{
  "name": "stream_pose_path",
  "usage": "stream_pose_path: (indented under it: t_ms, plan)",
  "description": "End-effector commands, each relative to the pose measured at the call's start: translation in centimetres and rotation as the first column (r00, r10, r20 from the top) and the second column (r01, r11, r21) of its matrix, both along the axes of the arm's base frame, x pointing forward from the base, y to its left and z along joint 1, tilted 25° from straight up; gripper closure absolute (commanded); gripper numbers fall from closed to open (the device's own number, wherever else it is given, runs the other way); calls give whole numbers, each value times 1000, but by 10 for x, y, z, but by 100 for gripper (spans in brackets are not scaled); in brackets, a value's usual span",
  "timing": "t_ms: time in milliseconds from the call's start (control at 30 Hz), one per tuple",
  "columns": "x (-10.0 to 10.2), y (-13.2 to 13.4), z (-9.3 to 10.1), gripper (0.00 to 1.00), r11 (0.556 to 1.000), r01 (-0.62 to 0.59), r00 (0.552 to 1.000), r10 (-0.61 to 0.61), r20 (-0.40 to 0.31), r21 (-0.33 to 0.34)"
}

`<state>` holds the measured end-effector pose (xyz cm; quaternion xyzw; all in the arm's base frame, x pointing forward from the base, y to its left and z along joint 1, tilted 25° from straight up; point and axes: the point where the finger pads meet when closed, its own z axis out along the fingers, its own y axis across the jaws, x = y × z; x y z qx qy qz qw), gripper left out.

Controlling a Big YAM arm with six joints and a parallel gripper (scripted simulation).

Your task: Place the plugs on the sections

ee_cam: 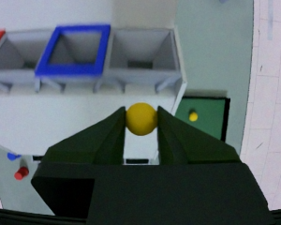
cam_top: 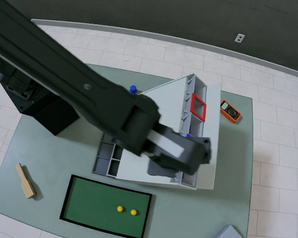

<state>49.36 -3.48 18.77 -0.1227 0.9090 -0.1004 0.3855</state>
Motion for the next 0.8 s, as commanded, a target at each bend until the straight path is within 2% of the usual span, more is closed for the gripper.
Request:
stream_pose_path:
  t_ms: [0,767]
  plan:
    - [41,10,26,100,1000,4,1000,-5,24,15]
    - [57,15,31,100,1000,4,1000,-4,14,25]
